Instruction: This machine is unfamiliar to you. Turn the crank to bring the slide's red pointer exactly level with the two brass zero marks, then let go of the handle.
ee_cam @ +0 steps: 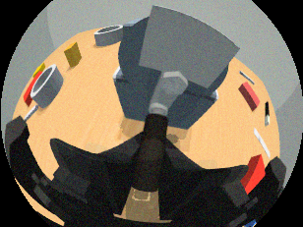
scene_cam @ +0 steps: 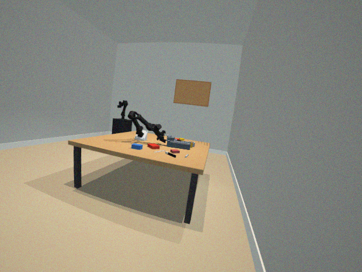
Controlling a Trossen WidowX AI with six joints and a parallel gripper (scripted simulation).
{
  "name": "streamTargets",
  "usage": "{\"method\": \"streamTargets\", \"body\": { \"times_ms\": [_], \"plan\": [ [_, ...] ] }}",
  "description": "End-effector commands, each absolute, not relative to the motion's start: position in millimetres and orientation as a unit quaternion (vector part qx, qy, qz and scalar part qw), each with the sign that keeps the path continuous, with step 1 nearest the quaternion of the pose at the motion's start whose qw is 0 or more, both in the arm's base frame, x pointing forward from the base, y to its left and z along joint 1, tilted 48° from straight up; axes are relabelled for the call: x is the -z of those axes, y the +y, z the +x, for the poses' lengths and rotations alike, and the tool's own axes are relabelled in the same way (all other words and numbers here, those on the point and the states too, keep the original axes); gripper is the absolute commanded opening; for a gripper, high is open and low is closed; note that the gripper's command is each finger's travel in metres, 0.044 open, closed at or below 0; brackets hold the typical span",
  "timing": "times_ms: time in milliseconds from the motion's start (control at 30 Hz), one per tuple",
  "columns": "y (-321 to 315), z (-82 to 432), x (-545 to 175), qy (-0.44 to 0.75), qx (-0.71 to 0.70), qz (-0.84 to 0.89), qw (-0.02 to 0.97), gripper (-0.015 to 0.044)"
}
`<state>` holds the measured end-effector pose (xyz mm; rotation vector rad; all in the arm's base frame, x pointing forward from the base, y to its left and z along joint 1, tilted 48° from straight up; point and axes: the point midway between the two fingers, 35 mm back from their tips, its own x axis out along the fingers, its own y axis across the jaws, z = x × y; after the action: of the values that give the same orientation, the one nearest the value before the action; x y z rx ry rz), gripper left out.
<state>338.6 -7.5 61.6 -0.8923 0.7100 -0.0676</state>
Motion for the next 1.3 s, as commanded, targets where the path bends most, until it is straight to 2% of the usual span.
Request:
{"method": "streamTargets", "body": {
  "times_ms": [0,1267],
  "plan": [
    [-14.1,340.8,-67.6,0.334,0.046,-0.422,0.842,0.0000],
    [-17.8,341.9,-76.3,0.334,0.046,-0.422,0.842,0.0000]
  ]
}}
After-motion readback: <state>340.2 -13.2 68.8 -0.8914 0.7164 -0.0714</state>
